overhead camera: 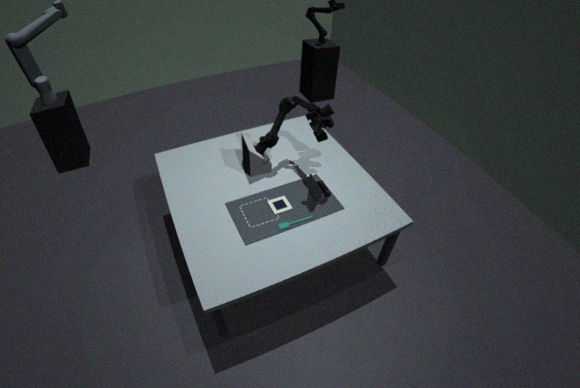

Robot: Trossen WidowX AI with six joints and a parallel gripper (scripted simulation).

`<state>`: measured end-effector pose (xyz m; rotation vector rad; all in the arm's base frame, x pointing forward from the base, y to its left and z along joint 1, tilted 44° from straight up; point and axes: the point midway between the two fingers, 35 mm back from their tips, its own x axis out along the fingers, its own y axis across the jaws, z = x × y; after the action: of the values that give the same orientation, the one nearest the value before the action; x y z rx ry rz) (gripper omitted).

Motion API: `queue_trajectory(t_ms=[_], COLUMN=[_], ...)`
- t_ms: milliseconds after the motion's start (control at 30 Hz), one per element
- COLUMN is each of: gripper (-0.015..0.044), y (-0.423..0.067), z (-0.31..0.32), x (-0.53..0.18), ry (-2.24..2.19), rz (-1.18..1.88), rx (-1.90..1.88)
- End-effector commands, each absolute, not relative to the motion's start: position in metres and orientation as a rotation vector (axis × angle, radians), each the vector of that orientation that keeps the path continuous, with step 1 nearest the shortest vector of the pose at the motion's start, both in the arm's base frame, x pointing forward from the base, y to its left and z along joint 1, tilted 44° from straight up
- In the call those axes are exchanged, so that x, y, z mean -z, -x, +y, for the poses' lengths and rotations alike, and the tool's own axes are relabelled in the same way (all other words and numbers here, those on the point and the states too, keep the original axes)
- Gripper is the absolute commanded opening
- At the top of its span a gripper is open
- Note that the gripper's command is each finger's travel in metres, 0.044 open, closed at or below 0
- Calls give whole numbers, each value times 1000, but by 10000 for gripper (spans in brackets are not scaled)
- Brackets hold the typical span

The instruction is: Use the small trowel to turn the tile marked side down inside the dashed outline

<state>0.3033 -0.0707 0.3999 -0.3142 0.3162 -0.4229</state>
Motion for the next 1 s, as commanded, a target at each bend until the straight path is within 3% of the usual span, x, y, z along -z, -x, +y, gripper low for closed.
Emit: queue_trajectory(t_ms=[0,967], gripper=[100,100], y=[-315,-346], z=[-52,52], x=[-389,-322], ry=[418,1105], rz=[364,441], rx=[315,-416])
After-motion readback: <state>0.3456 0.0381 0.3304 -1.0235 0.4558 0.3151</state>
